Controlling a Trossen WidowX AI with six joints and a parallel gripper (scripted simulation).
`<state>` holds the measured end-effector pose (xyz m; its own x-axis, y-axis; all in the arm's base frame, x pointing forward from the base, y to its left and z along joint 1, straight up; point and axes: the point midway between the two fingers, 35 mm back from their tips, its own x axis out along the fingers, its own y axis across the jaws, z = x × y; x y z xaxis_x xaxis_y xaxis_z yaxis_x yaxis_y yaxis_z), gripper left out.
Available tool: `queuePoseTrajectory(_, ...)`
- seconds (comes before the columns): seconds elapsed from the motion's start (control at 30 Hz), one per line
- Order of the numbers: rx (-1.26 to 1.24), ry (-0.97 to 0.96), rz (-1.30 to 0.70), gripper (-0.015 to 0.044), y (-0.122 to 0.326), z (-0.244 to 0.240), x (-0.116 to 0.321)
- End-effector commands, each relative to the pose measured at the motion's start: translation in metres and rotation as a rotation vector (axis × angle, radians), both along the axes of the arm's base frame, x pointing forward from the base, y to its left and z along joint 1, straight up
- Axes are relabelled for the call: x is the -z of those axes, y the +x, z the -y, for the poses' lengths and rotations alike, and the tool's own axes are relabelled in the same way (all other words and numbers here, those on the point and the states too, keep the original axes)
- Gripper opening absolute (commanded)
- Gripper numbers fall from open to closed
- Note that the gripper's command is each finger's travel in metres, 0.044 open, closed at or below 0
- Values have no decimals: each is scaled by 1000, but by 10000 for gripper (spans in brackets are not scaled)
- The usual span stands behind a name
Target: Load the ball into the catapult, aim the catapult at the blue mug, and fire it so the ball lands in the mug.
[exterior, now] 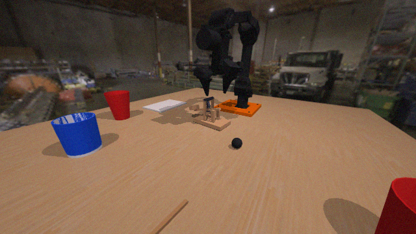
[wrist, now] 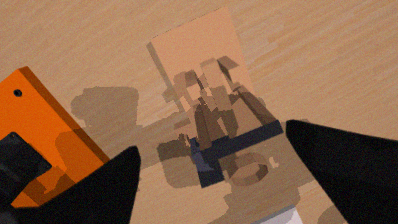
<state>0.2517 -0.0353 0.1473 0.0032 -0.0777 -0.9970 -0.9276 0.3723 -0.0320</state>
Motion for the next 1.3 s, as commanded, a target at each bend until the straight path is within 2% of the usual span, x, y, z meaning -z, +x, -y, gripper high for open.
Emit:
queuePoseTrajectory(0.0, -140, 40, 10, 440, 11, -10, -6)
queuePoseTrajectory(0.13, -252, 70, 14, 440, 18, -17, -8)
queuePoseTrajectory(0.33, -258, 72, 14, 440, 18, -18, -8)
queuePoseTrajectory(0.53, -258, 72, 14, 440, 19, -15, 37)
queuePoseTrajectory(1.27, -258, 72, 14, 440, 21, -15, 65)
